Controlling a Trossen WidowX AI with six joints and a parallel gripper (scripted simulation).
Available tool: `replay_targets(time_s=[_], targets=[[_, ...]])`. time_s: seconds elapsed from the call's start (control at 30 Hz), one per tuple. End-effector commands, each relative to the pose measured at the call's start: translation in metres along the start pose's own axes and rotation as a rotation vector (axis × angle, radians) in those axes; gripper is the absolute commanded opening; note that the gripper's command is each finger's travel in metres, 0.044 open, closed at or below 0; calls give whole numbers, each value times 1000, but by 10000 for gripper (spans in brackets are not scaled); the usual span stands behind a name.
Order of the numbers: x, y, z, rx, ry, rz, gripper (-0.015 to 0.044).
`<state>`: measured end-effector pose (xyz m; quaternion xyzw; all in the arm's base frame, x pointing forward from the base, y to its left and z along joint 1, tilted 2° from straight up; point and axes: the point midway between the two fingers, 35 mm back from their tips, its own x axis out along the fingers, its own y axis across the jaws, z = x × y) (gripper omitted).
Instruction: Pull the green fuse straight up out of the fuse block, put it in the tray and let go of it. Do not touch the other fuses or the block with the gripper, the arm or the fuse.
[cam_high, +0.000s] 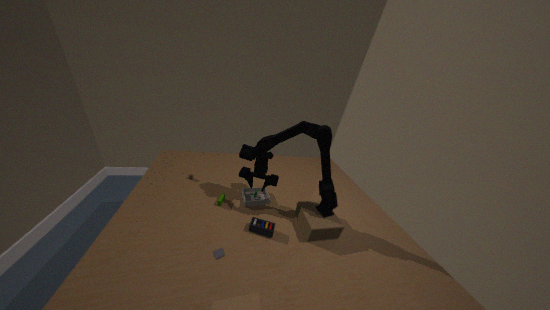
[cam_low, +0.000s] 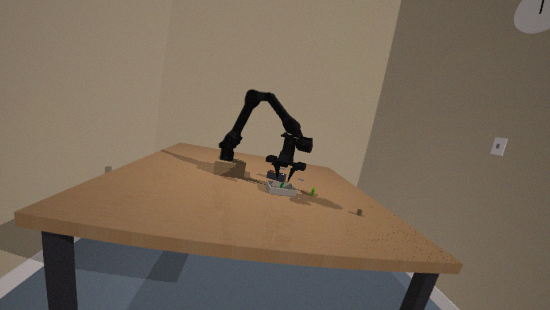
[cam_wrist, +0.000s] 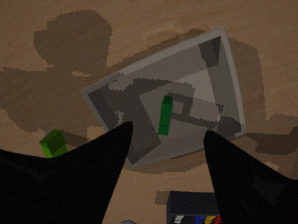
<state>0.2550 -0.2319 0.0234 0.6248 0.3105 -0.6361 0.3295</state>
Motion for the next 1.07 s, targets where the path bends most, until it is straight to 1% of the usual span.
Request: replay_targets(time_s=[0.0,0.07,0.1,1.03], targets=[[-12,0,0,-2,-1,0,330],[-34,0,0,-4,-4,0,330],[-37,0,0,-5,-4,0,330],[-35,0,0,-3,0,0,330]])
